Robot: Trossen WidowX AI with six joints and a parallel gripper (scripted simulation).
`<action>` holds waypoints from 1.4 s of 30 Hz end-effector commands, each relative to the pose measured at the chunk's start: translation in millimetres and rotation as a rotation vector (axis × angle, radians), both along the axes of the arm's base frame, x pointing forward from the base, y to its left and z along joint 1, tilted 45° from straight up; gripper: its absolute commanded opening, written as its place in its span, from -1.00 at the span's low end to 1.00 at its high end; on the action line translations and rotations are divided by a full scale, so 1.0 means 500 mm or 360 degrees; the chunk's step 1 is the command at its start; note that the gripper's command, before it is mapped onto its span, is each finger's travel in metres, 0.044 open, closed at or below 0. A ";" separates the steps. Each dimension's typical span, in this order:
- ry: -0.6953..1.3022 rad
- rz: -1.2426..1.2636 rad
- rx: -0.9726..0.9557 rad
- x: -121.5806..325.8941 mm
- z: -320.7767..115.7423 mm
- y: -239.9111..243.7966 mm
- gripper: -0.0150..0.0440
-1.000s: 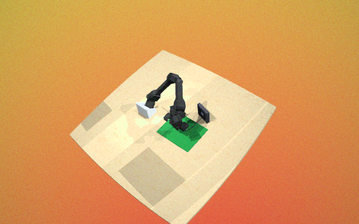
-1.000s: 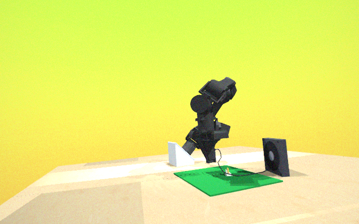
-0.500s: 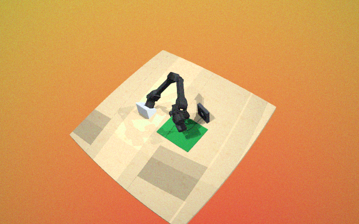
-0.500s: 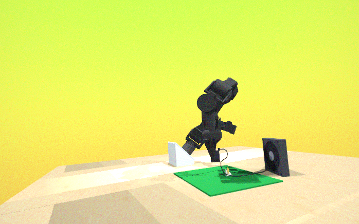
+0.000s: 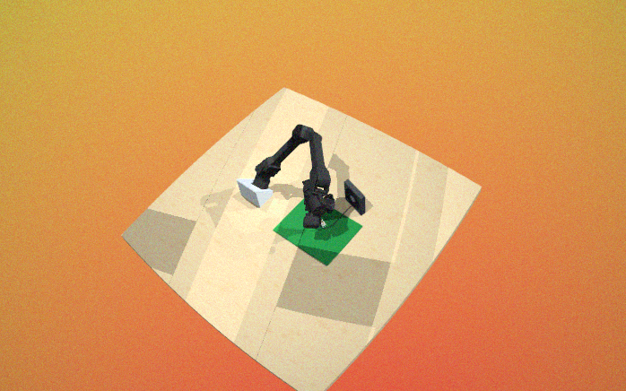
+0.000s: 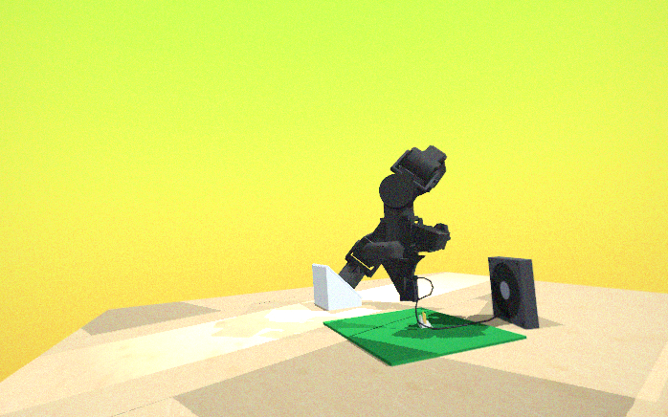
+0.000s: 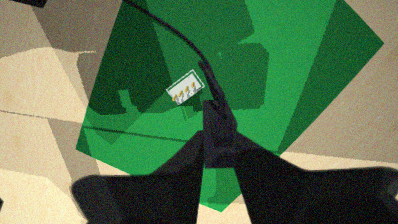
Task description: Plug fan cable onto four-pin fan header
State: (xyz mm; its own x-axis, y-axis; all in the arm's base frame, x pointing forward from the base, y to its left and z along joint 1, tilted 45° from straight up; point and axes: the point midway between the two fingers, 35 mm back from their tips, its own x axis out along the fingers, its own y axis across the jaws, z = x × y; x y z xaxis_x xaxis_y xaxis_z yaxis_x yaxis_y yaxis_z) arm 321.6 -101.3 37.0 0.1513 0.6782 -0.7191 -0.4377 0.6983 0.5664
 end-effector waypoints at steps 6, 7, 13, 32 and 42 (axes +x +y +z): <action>0.0342 -0.0359 0.0087 0.006 0.016 0.018 -0.49; 0.0379 -0.0399 0.0096 0.007 0.017 0.020 -0.49; 0.0604 -0.0635 0.0146 0.010 0.027 0.030 -0.49; 0.1072 -0.1125 0.0252 0.017 0.045 0.052 -0.49; 0.1083 -0.1135 0.0255 0.007 0.052 0.055 -0.49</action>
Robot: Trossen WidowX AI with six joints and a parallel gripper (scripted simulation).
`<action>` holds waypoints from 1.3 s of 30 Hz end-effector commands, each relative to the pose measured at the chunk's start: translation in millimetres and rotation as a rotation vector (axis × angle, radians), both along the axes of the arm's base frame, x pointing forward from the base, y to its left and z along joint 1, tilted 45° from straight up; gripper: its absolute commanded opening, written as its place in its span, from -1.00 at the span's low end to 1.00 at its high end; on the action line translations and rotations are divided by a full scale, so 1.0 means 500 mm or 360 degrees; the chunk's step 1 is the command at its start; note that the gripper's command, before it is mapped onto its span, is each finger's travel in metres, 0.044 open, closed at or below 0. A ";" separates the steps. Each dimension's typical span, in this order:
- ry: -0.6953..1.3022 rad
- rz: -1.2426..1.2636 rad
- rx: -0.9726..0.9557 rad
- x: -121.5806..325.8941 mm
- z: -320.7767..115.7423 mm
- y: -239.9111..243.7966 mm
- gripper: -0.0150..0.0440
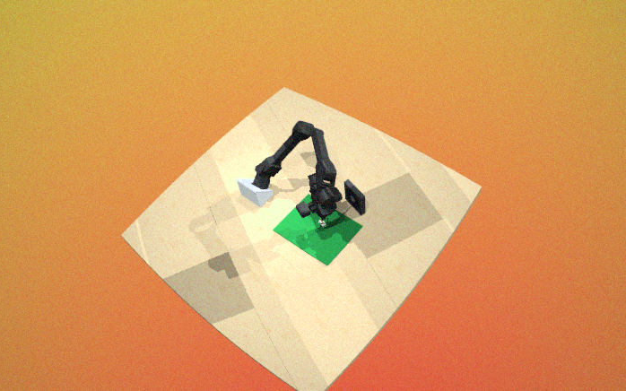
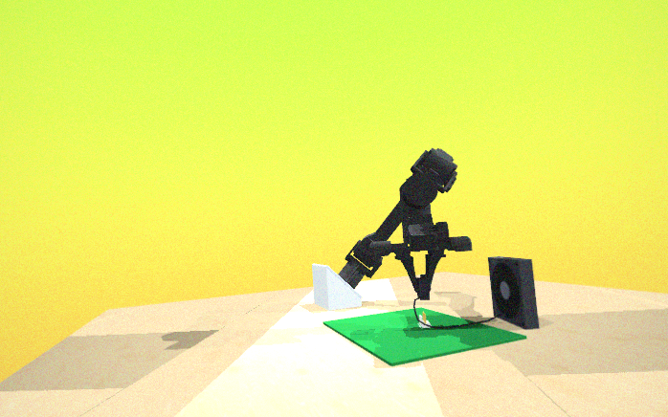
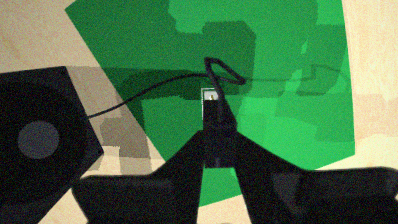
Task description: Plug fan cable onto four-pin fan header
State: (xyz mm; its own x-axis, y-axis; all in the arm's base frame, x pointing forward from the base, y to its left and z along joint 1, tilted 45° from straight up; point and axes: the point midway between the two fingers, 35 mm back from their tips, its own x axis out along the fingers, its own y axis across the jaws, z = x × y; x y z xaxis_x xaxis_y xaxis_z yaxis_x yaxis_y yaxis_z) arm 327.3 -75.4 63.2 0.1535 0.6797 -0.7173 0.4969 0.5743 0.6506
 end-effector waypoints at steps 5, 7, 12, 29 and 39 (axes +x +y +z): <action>0.0016 -0.0010 0.0015 -0.007 0.001 0.005 -0.49; 0.0017 -0.0011 0.0016 -0.010 0.001 0.006 -0.49; 0.0017 -0.0011 0.0016 -0.010 0.001 0.006 -0.49; 0.0015 -0.0009 0.0016 -0.004 -0.030 0.037 -0.49; 0.0006 -0.0001 0.0015 0.000 -0.030 0.036 -0.49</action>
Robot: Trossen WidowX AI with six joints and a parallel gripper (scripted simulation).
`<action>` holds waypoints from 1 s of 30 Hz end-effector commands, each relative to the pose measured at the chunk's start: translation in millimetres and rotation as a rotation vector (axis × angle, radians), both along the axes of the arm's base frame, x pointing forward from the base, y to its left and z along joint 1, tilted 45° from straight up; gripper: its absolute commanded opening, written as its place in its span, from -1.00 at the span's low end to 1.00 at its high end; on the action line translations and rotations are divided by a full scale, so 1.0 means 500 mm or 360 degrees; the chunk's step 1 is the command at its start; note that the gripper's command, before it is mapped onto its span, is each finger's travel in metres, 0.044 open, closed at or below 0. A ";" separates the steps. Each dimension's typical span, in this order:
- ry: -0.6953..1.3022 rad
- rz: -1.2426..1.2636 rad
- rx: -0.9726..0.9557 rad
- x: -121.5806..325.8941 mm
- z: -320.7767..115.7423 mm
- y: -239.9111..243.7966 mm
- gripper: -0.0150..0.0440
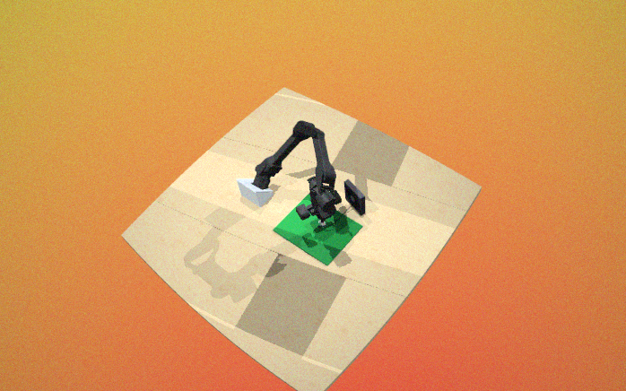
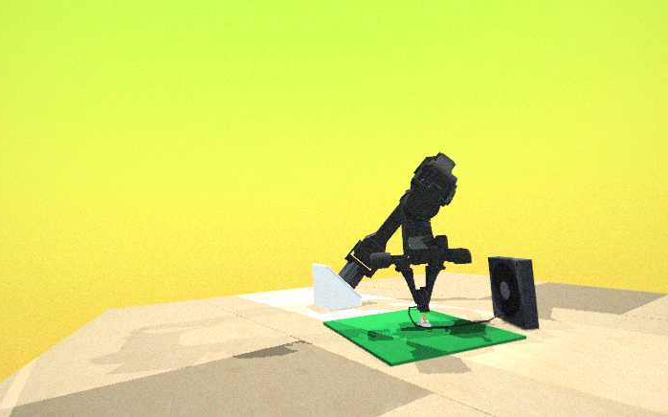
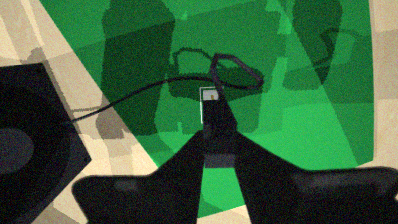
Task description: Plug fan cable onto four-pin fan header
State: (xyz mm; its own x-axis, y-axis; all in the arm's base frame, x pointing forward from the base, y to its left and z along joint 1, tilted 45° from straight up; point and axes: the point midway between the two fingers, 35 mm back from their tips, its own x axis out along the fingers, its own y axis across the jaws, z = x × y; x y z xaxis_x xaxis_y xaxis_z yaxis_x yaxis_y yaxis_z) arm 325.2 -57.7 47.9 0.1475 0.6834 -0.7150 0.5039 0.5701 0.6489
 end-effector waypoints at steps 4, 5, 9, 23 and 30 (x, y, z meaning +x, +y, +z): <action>-0.0012 0.0004 0.0005 0.005 0.001 0.000 -0.49; -0.0012 0.0004 0.0005 0.005 0.001 0.000 -0.49; -0.0012 0.0004 0.0005 0.005 0.001 0.001 -0.49; -0.0012 0.0004 0.0005 0.003 -0.003 0.005 -0.49; -0.0007 -0.0001 0.0006 0.002 -0.005 0.007 -0.49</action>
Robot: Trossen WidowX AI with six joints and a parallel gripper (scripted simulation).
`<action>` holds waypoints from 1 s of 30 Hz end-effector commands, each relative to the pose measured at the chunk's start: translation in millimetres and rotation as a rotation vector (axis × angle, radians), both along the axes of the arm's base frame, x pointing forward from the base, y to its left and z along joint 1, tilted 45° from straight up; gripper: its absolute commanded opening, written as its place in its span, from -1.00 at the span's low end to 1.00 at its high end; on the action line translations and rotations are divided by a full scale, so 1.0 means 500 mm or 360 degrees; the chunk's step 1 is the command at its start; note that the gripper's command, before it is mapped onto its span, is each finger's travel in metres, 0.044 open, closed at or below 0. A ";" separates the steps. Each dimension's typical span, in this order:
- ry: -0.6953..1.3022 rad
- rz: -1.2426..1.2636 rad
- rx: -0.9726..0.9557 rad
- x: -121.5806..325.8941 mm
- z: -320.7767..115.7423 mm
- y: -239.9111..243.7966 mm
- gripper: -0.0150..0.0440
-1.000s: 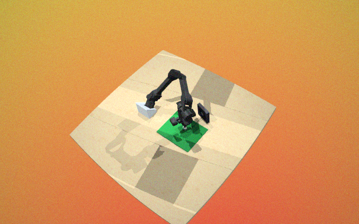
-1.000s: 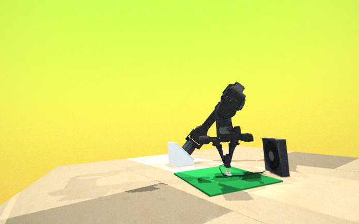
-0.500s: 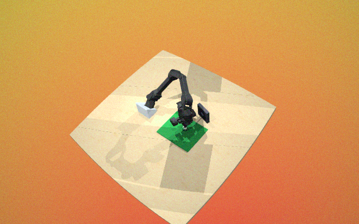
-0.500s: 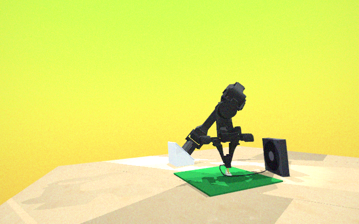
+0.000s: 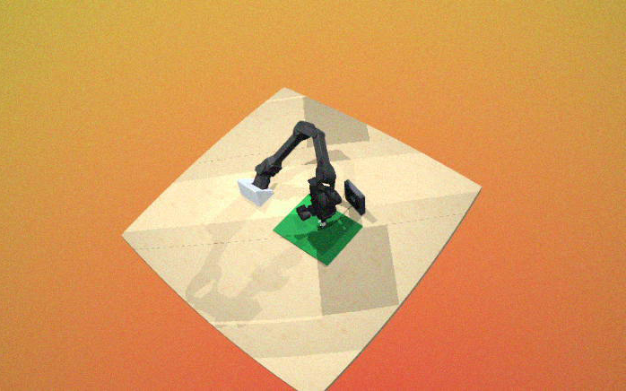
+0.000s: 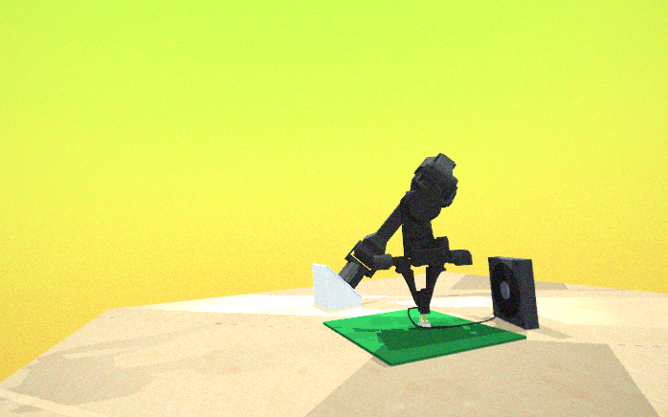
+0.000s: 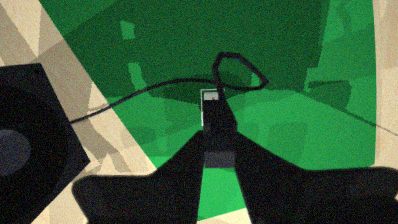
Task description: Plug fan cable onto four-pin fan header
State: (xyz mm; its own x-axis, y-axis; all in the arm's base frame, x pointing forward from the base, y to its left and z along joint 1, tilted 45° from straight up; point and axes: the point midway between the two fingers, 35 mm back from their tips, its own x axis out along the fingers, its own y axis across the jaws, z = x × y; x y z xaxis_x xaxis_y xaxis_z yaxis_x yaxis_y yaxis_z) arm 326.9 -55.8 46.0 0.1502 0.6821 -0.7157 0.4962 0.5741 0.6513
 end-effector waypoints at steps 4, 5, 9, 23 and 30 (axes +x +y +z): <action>0.0008 -0.0010 0.0011 -0.002 -0.002 0.004 -0.49; 0.0008 -0.0010 0.0011 -0.002 -0.003 0.005 -0.49; 0.0008 -0.0011 0.0012 -0.001 -0.004 0.006 -0.49; 0.0007 -0.0009 0.0011 0.000 -0.006 0.007 -0.49; 0.0007 -0.0009 0.0012 0.002 -0.011 0.013 -0.49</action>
State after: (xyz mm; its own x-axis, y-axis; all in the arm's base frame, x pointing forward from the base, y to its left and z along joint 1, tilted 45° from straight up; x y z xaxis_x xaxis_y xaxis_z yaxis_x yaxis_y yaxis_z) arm 327.7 -52.2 42.0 0.1513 0.6819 -0.7156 0.4993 0.5721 0.6507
